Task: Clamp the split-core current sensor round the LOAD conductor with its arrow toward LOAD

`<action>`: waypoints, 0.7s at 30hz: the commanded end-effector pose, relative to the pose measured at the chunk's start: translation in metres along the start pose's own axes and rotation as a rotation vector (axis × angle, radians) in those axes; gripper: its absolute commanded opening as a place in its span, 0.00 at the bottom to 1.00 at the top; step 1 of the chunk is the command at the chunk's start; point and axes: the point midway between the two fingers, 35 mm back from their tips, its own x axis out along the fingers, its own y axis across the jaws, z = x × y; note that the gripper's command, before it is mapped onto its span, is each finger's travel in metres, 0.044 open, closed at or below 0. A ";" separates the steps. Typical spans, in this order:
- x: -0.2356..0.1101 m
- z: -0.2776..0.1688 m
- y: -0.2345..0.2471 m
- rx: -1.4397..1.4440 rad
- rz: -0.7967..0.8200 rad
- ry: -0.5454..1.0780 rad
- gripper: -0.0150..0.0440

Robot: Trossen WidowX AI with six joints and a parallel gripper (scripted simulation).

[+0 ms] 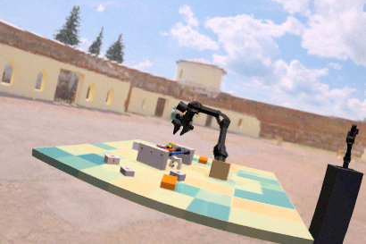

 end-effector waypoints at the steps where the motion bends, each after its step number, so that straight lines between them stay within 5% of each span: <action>1: 0.003 -0.044 0.057 -0.105 0.047 0.048 0.74; 11: 0.003 -0.175 0.134 -0.299 0.080 0.138 0.74; 21: 0.007 -0.178 0.135 -0.302 0.080 0.140 0.74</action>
